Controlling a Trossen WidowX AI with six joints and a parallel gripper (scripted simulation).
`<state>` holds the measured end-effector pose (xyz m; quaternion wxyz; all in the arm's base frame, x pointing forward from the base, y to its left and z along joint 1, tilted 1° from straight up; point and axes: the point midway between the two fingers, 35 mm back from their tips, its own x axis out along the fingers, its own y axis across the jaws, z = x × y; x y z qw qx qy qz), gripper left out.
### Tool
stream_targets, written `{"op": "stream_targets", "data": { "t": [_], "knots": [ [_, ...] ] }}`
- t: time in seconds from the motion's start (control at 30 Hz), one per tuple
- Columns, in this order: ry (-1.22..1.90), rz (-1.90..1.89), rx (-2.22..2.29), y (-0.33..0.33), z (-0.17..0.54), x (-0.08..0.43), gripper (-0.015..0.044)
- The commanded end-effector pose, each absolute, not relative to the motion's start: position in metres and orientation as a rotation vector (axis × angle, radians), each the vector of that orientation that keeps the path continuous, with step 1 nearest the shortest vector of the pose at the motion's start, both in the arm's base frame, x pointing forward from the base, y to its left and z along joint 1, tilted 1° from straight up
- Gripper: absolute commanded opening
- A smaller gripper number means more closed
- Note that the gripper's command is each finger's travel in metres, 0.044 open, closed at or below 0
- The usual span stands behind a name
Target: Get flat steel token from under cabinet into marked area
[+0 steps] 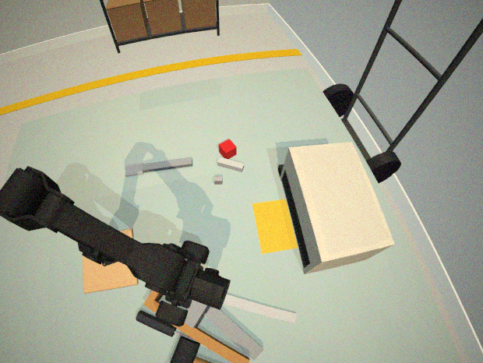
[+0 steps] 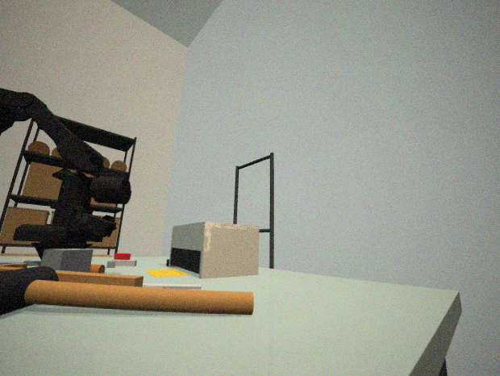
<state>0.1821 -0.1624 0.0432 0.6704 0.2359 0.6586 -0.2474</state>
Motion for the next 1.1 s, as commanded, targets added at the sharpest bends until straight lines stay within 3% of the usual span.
{"op": "stream_targets", "data": {
  "t": [0.0, 1.07],
  "knots": [
    [1.491, -0.536, 0.494, -0.164, 0.0436, 0.1818, 0.0],
    [1.534, -0.338, 0.294, -0.1637, 0.0436, 0.1821, 0.0]
  ]
}}
